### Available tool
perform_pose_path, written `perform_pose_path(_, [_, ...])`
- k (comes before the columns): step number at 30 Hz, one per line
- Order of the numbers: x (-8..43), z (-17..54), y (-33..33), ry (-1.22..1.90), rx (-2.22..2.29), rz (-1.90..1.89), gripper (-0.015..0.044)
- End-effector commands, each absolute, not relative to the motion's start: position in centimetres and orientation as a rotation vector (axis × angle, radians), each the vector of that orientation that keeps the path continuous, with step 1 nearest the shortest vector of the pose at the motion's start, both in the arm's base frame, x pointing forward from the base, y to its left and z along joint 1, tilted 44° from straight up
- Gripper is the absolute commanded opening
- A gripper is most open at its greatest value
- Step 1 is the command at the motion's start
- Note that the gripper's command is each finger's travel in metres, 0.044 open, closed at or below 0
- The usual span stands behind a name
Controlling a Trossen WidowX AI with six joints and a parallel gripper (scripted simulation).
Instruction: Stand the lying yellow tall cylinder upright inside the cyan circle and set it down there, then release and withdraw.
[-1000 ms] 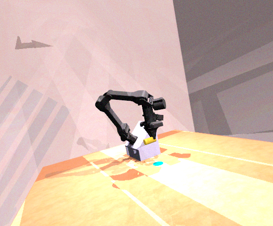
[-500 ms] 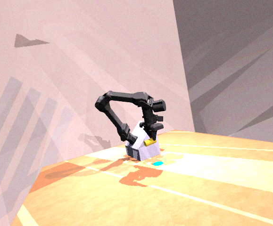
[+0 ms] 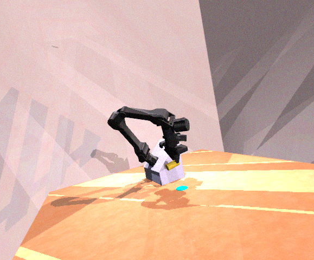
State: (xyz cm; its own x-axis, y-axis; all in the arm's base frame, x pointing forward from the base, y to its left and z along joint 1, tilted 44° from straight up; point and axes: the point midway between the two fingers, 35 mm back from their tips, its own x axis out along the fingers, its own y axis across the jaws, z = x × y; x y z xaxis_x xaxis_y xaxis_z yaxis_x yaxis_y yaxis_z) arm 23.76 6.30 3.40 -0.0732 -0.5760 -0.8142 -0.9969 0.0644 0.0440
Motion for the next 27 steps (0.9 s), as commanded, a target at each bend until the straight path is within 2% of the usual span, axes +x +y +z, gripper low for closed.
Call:
perform_pose_path(1, [23.50, 3.34, 6.12, 1.718, -1.544, 0.895, 0.0105])
perform_pose_path(27, [22.77, 2.73, 5.46, 1.680, -1.360, 1.075, 0.0105])
